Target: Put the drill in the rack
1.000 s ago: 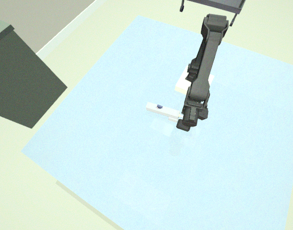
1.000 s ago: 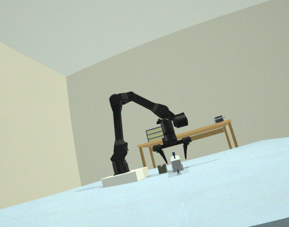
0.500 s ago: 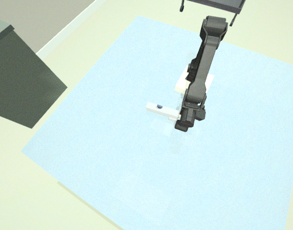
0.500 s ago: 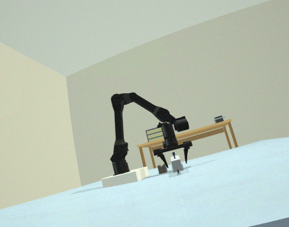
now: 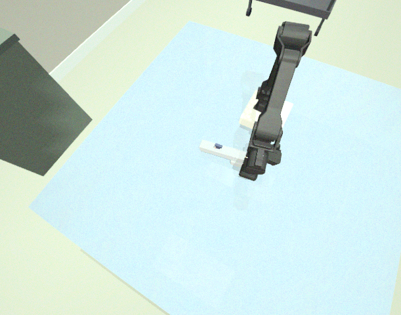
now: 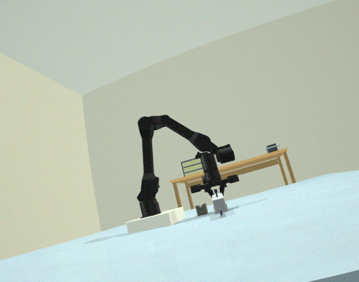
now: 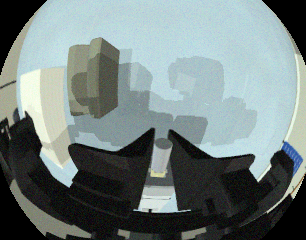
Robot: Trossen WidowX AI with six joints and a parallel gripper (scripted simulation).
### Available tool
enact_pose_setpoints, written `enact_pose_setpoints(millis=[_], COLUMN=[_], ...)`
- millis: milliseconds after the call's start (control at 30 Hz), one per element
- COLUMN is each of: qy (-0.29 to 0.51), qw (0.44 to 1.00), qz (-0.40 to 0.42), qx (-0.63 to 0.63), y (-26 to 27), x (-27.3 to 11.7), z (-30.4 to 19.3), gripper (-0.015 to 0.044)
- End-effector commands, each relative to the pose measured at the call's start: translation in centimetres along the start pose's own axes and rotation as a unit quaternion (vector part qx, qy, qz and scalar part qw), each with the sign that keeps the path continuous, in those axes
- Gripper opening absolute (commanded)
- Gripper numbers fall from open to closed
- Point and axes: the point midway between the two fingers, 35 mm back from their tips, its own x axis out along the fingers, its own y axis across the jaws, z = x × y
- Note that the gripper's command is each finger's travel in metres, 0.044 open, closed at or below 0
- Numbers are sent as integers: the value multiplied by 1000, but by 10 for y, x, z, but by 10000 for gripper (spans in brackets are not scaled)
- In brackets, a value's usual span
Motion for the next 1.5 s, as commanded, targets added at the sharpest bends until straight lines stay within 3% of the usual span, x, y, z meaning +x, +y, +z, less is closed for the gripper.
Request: enact_pose_setpoints(millis=[0,1333,1467], qy=[0,-3,0], qw=[1000,1000,1000], qz=[0,2,3], qx=[0,-2,-4], y=[0,-1,1], x=[-1,-4,-3], z=[0,47,41], gripper=[7,0,105])
